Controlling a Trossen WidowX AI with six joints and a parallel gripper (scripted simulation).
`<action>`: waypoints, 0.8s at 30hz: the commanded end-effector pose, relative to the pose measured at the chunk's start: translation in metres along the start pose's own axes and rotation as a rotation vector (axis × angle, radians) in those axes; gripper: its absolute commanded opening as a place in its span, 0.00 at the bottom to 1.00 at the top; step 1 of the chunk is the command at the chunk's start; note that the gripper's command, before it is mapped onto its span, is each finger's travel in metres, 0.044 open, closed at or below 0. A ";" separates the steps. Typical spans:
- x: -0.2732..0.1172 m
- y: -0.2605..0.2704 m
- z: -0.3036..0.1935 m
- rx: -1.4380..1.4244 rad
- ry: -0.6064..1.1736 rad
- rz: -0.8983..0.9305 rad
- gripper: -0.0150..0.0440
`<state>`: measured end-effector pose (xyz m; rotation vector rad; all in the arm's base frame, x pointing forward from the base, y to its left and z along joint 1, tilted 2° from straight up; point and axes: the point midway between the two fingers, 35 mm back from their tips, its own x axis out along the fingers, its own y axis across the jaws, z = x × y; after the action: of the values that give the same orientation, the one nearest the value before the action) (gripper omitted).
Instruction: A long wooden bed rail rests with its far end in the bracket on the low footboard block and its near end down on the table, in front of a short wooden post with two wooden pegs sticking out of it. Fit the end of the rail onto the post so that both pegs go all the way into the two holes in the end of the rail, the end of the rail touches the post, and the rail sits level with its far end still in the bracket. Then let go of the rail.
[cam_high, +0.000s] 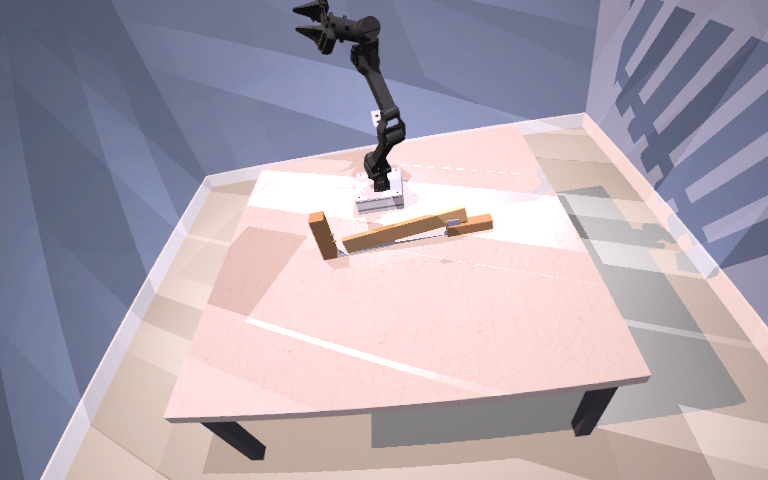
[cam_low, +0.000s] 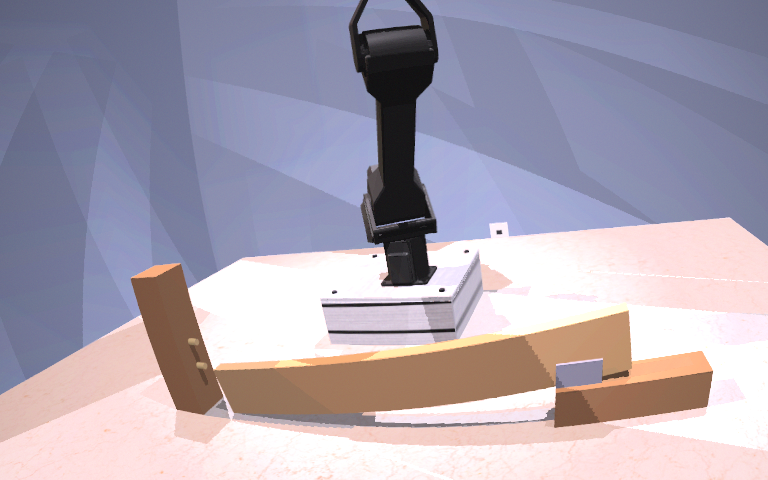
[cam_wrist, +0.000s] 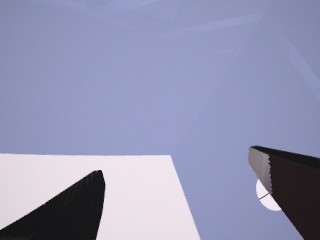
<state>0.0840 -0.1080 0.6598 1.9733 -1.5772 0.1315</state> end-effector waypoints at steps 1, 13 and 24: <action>0.000 0.001 0.000 0.009 0.002 -0.001 0.98; 0.015 0.053 0.051 0.563 0.040 -0.070 1.00; 0.055 0.053 0.126 1.023 -0.072 -0.137 1.00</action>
<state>0.0154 -0.1993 0.6185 2.7127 -1.5372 0.8885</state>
